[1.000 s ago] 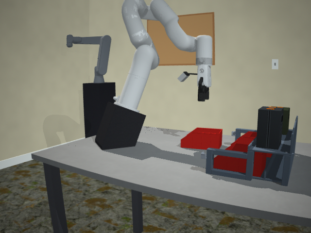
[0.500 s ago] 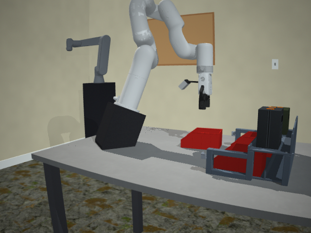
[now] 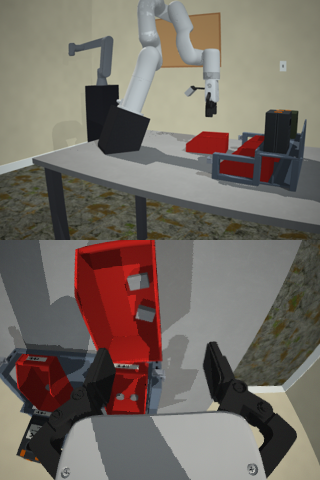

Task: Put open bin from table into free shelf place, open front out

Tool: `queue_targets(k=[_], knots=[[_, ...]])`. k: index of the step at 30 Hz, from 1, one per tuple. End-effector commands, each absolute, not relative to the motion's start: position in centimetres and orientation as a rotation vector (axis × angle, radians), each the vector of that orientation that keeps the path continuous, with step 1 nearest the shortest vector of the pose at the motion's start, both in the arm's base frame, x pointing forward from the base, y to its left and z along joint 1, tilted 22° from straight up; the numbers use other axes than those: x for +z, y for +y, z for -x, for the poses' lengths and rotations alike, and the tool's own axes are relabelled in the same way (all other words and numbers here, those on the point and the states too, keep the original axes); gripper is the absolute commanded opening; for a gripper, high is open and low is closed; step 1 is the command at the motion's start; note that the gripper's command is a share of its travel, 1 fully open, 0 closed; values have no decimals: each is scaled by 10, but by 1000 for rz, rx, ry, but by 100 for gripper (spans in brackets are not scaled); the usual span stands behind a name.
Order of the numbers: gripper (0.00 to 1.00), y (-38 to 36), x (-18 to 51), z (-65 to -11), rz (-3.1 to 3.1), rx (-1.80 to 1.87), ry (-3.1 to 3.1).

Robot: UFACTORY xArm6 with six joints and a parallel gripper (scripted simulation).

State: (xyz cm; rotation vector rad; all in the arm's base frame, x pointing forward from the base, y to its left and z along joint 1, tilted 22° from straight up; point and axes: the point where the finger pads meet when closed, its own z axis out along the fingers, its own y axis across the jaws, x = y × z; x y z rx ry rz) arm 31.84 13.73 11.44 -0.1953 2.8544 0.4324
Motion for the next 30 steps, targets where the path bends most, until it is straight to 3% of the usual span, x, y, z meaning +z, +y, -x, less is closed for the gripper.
queue_targets(k=[1, 30], knots=[[100, 136, 121, -318, 195, 434, 2851], [100, 134, 126, -317, 195, 434, 2852]])
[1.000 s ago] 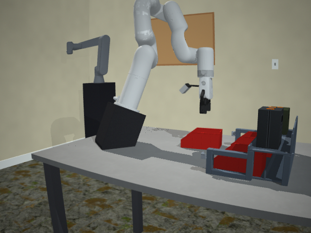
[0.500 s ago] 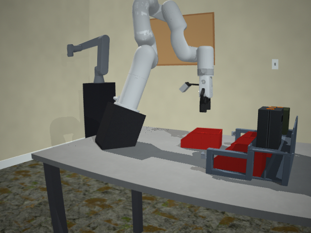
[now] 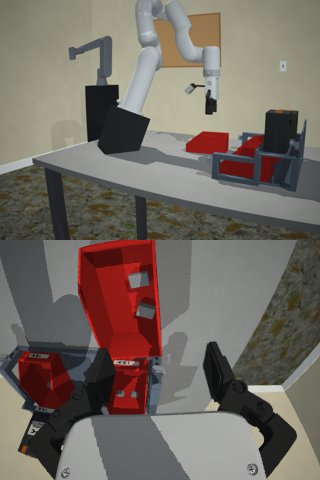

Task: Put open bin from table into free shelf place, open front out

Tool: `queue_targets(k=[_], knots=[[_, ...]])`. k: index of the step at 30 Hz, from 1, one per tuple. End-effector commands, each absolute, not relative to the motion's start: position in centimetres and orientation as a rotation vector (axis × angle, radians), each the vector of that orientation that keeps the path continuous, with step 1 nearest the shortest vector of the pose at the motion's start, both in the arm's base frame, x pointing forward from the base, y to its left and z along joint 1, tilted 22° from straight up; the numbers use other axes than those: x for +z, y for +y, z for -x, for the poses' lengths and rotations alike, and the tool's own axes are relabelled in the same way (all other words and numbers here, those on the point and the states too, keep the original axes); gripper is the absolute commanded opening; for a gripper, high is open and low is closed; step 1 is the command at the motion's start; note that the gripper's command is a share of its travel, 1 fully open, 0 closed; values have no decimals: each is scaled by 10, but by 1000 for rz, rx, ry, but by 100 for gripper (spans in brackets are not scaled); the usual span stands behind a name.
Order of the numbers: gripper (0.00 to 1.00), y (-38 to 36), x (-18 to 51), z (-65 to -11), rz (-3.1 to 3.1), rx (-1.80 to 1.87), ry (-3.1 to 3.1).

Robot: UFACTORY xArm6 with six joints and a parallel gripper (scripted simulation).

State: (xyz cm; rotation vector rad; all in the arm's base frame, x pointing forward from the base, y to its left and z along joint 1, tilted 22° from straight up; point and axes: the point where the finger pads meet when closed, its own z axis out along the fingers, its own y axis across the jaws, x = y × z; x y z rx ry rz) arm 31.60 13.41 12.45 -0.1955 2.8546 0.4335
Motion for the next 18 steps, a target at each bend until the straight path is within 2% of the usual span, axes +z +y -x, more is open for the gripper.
queue_targets(k=[1, 18], knots=[[100, 134, 127, -317, 195, 434, 2851], [100, 133, 129, -316, 195, 434, 2851]])
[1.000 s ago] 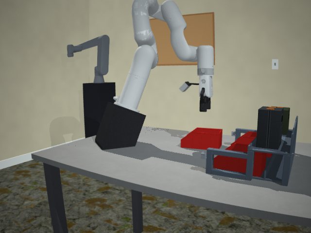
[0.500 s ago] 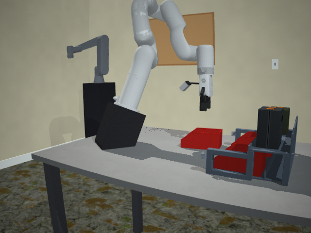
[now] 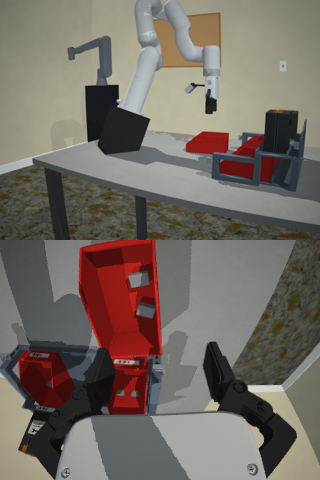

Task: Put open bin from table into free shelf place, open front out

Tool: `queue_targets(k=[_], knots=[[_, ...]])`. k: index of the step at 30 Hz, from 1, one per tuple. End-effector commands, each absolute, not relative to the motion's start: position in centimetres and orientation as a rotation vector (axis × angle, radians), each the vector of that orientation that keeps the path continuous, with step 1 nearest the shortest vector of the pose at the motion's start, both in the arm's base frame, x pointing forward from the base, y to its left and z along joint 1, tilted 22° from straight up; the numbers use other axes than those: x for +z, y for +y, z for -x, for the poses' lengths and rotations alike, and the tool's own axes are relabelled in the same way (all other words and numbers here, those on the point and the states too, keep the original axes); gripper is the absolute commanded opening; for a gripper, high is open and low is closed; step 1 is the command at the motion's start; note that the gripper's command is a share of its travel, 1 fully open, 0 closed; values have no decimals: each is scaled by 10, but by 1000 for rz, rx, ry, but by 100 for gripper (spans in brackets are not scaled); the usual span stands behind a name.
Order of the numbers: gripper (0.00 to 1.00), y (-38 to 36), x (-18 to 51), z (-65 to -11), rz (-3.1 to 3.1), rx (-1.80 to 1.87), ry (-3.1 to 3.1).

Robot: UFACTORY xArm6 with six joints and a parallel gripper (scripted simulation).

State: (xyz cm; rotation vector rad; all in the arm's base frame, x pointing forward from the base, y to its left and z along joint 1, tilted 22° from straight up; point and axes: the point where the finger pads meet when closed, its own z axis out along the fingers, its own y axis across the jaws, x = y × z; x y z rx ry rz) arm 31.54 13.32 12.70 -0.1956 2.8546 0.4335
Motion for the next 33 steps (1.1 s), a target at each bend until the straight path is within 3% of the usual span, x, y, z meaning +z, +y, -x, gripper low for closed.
queue_targets(k=[1, 15, 16, 33], knots=[[100, 133, 129, -316, 195, 434, 2851], [100, 133, 129, -316, 195, 434, 2851], [28, 133, 129, -316, 195, 434, 2851], [28, 133, 129, -316, 195, 434, 2851]])
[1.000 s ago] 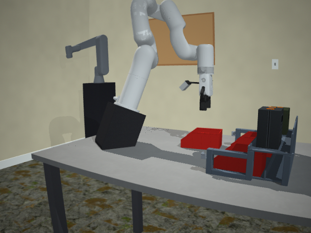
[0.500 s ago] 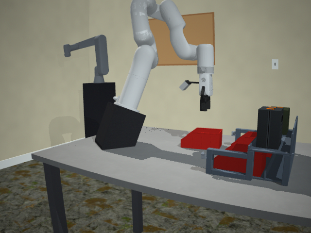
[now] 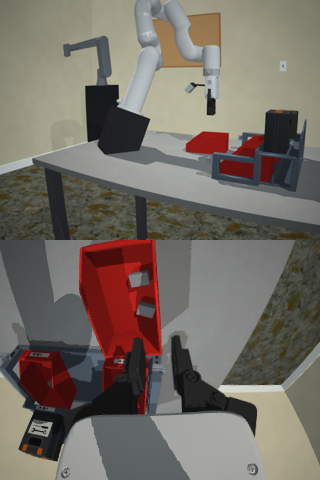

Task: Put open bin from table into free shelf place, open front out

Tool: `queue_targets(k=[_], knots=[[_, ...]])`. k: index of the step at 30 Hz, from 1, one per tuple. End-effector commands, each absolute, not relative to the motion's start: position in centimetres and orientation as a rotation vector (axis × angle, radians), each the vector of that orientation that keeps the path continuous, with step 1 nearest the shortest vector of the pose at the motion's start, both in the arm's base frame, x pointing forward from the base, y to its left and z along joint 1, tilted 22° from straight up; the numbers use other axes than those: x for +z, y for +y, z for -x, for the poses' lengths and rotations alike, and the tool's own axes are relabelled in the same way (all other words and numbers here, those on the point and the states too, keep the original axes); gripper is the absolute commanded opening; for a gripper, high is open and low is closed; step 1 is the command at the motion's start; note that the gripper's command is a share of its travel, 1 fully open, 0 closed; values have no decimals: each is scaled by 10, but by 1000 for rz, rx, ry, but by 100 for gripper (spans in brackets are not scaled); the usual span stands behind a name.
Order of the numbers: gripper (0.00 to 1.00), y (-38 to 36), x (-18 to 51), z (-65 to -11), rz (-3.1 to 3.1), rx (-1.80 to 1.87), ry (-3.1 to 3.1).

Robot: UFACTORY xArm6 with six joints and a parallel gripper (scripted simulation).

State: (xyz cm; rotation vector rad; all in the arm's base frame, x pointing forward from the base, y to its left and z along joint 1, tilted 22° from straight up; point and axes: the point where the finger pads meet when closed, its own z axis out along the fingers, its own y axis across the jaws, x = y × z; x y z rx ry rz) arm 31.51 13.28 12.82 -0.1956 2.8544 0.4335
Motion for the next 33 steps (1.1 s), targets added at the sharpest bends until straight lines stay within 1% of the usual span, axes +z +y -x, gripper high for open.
queue_targets(k=[1, 16, 21, 33], knots=[[28, 133, 129, -316, 195, 434, 2851], [28, 133, 129, -316, 195, 434, 2851], [28, 142, 102, -323, 195, 434, 2851], [28, 142, 102, -323, 195, 434, 2851]])
